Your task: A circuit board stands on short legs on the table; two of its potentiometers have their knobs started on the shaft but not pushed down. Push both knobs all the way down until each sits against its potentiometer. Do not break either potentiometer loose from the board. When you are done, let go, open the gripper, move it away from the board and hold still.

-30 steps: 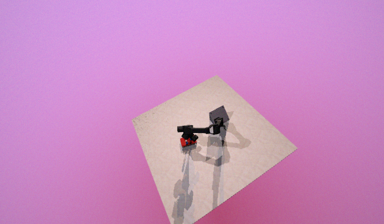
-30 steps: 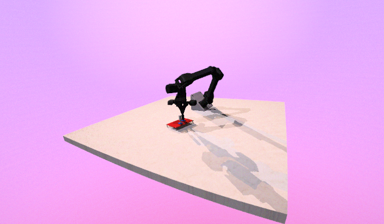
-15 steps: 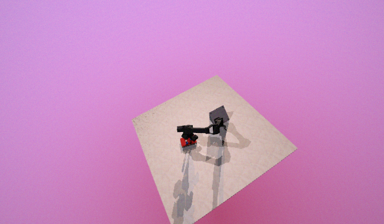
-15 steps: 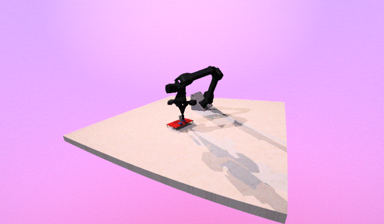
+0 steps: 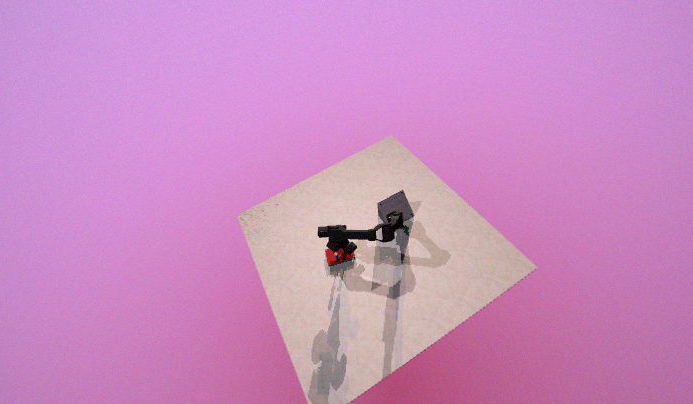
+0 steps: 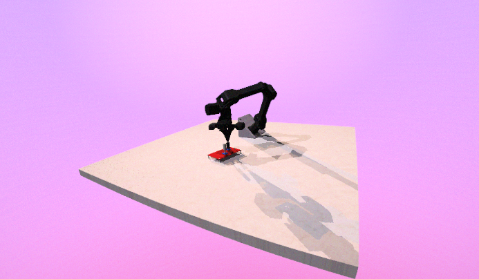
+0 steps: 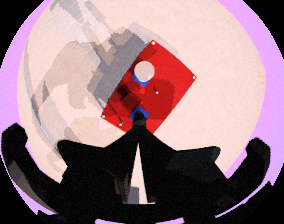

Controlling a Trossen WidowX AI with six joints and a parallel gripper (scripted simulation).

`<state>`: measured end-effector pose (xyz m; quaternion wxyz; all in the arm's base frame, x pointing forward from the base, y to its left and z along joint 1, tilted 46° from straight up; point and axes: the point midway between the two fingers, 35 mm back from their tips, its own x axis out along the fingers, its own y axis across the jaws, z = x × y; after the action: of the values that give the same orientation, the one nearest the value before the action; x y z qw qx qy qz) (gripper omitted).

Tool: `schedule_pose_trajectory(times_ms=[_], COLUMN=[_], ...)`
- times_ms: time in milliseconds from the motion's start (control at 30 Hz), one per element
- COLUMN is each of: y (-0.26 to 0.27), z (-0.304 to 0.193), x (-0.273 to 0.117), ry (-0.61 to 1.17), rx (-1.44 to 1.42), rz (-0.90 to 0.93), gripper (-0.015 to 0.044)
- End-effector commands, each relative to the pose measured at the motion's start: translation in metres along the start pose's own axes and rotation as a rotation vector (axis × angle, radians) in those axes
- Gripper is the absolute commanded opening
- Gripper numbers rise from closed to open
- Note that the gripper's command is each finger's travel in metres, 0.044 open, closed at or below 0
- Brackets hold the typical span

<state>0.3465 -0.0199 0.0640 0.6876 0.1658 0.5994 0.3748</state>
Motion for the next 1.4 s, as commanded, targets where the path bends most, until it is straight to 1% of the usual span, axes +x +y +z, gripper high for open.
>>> schedule_pose_trajectory(times_ms=[0,33,67,300,367,467,567,1100,1367], y=[-0.001,-0.001,0.000,0.000,-0.001,-0.005,-0.005,-0.005,-0.007], z=[0.000,0.000,0.000,0.000,0.000,-0.003,-0.001,0.010,0.015], x=[-0.007,-0.009,-0.004,-0.004,-0.007,-0.023,-0.024,-0.030,-0.031], ry=[0.001,0.001,-0.002,-0.002,-0.017,-0.079,-0.082,-0.097,-0.112], rx=[-0.006,-0.006,0.000,0.000,-0.007,-0.029,0.053,0.609,0.791], rz=[-0.004,-0.004,0.000,0.000,-0.004,-0.026,-0.023,0.001,0.000], gripper=[0.0000,0.0000,0.0026,0.0210,0.0157,0.0079,0.0000,0.0000,0.0000])
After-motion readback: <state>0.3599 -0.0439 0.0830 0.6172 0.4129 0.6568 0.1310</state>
